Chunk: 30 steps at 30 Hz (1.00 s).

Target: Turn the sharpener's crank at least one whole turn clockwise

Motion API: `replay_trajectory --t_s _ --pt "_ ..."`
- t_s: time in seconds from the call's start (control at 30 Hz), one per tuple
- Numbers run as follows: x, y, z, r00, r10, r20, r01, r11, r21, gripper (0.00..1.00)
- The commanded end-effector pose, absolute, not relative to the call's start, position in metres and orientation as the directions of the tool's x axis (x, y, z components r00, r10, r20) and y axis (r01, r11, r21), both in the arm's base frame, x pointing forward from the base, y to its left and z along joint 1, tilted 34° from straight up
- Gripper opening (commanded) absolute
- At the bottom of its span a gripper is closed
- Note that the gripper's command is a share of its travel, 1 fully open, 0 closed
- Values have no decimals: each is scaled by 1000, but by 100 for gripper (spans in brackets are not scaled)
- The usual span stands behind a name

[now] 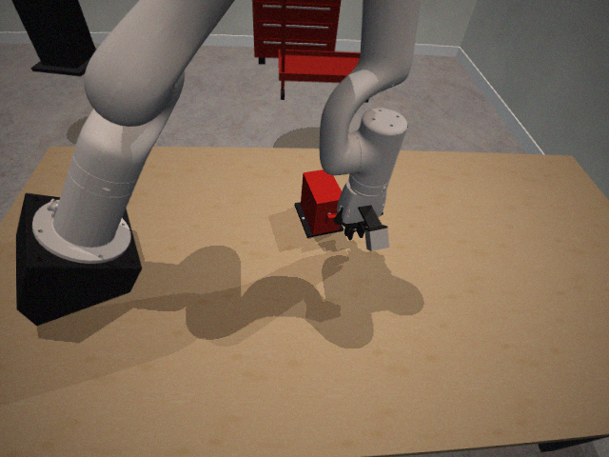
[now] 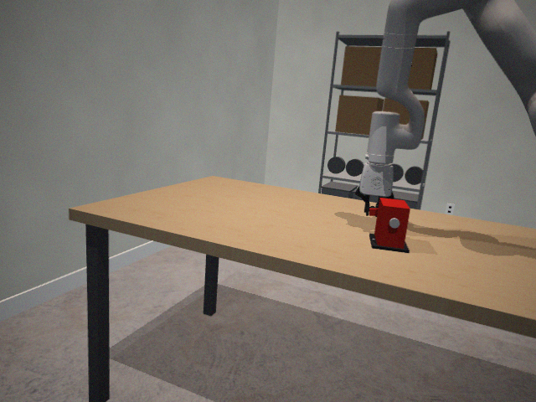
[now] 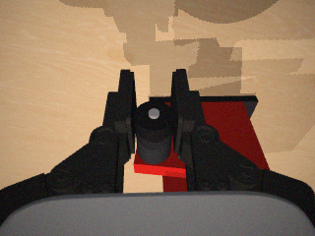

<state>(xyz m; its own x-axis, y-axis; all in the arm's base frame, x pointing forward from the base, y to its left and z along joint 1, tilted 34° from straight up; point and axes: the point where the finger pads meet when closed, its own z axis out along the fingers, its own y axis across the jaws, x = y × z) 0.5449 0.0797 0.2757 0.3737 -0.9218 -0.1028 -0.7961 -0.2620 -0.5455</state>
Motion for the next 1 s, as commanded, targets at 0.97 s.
replay_trajectory --t_s 0.97 --pt "537 82 224 374 -922 -102 -795 -262 -547 0"
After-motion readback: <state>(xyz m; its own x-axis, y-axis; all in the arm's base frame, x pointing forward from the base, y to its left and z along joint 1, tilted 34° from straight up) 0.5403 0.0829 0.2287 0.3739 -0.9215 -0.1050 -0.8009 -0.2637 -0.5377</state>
